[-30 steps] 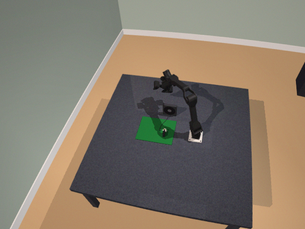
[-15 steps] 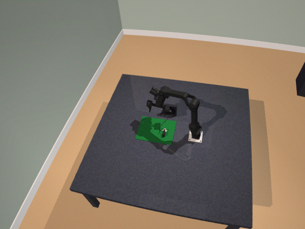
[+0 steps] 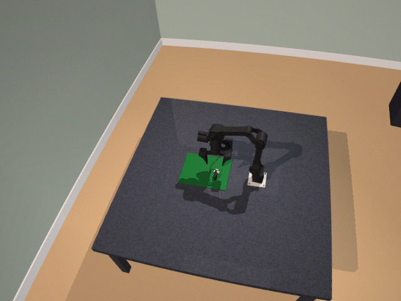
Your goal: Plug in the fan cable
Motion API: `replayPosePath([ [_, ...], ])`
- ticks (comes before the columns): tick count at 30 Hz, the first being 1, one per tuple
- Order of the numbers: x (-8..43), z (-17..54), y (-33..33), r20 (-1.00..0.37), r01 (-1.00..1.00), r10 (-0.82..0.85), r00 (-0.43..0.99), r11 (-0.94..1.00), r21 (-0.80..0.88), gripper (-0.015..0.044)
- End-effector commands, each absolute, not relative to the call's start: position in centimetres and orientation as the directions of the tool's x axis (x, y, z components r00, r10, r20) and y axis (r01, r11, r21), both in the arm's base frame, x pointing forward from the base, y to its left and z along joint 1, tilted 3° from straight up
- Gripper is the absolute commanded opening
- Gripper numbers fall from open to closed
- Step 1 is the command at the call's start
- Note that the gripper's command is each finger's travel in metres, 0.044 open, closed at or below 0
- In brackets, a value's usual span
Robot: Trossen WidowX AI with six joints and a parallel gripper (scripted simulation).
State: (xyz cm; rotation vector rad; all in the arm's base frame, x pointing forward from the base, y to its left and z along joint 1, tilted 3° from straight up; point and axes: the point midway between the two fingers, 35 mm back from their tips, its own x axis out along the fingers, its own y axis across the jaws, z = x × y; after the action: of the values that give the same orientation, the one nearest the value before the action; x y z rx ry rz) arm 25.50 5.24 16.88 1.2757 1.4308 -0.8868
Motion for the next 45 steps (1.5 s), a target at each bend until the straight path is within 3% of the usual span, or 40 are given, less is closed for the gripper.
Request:
replayPosePath([
  [1, 25.4, 15.2, 5.4, -0.967, 0.981, 0.254, 0.026, 0.178, 0.073, 0.044],
  [6, 25.6, 11.1, 5.4, -0.967, 0.981, 0.254, 0.026, 0.178, 0.073, 0.044],
  [39, 25.8, 6.9, 5.5, -0.967, 0.981, 0.254, 0.026, 0.178, 0.073, 0.044],
  [45, 25.9, 7.2, 5.5, -0.966, 0.981, 0.258, 0.028, 0.181, 0.076, 0.0282],
])
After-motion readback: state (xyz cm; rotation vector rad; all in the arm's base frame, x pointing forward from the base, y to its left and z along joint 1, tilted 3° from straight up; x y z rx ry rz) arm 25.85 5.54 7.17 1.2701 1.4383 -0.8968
